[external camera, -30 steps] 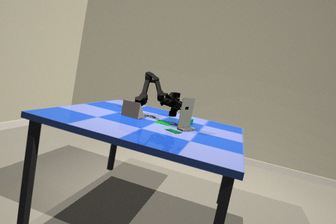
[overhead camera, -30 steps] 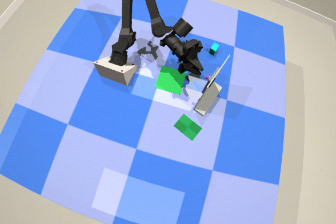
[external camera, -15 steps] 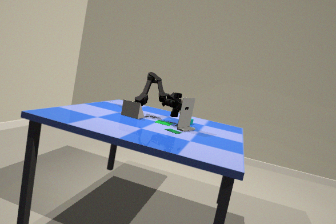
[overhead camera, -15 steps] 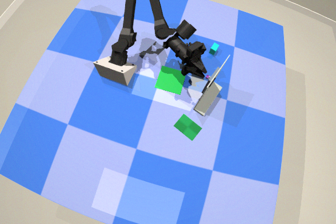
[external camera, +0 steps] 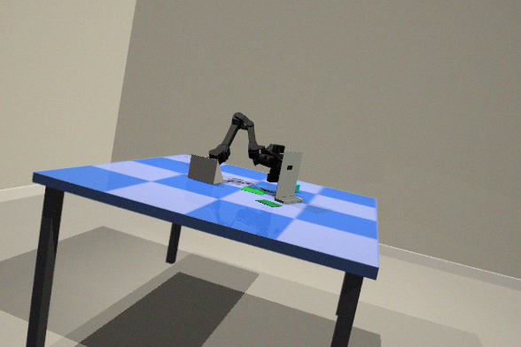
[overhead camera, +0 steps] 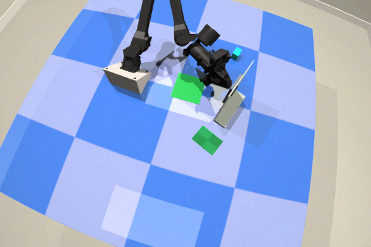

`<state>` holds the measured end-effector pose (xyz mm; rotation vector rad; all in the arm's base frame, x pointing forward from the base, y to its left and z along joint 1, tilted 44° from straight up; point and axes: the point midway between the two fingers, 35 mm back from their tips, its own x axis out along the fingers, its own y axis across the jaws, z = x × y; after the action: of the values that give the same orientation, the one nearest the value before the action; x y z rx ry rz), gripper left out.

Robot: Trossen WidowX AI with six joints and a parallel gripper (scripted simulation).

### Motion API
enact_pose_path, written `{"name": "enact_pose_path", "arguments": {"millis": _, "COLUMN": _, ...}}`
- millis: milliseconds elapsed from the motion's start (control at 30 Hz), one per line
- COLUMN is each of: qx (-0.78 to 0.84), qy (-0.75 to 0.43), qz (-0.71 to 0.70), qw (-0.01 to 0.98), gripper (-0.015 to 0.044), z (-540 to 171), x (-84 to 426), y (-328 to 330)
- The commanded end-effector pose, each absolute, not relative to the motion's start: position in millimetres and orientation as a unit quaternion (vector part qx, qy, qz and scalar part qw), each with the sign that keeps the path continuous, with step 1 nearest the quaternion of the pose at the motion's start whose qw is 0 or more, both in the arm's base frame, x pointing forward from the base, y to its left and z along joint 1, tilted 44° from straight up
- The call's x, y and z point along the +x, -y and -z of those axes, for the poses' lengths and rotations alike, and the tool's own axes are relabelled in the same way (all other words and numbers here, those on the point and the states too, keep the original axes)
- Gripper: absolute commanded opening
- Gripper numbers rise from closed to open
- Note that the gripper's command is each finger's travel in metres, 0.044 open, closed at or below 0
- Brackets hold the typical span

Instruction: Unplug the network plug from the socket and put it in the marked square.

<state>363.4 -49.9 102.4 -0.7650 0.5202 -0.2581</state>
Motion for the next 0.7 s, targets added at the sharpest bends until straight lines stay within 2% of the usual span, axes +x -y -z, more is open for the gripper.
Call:
{"name": "enact_pose_path", "arguments": {"millis": 0, "qx": -0.370, "qy": -0.247, "qz": 0.124, "qw": 0.887, "gripper": 0.0149, "z": -104.3, "x": 366.4, "y": 50.4}}
{"name": "enact_pose_path", "arguments": {"millis": 667, "qx": -0.370, "qy": -0.247, "qz": 0.124, "qw": 0.887, "gripper": 0.0016, "z": -104.3, "x": 366.4, "y": 50.4}}
